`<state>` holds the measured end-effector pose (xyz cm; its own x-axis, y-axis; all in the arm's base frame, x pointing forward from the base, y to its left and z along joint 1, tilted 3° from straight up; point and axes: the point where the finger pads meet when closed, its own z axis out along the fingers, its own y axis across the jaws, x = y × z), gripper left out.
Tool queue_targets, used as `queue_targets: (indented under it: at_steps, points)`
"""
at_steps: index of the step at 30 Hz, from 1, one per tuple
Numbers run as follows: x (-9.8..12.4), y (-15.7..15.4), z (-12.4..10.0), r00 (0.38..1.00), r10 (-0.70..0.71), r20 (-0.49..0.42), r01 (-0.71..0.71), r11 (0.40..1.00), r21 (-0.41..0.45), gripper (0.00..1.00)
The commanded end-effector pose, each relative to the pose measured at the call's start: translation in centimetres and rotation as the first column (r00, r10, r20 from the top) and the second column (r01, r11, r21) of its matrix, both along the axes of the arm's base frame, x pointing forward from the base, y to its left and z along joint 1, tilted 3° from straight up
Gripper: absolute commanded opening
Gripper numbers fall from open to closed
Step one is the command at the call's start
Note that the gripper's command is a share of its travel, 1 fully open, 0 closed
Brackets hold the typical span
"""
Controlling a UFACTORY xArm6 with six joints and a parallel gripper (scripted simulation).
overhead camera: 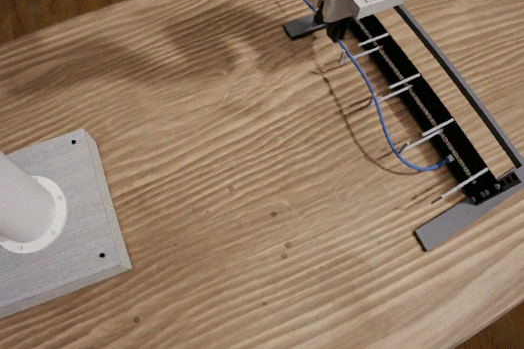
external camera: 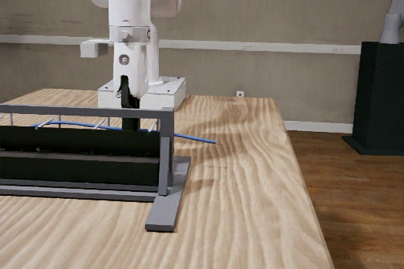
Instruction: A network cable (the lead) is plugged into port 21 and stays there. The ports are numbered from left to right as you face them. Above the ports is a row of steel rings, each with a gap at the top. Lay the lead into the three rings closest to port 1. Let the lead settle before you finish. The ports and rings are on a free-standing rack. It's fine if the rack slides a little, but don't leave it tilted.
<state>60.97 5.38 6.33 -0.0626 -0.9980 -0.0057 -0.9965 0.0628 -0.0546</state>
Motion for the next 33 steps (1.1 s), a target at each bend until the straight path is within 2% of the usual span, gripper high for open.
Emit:
queue_targets:
  at_steps: [1, 33]
  points:
    - [0.18, 0.02, -0.05, 1.000, 0.000, 0.005, 0.000, 1.000, 0.000, 0.00]
    - [0.74, -0.02, -0.47, 1.000, 0.000, 0.005, 0.000, 1.000, 0.000, 0.00]
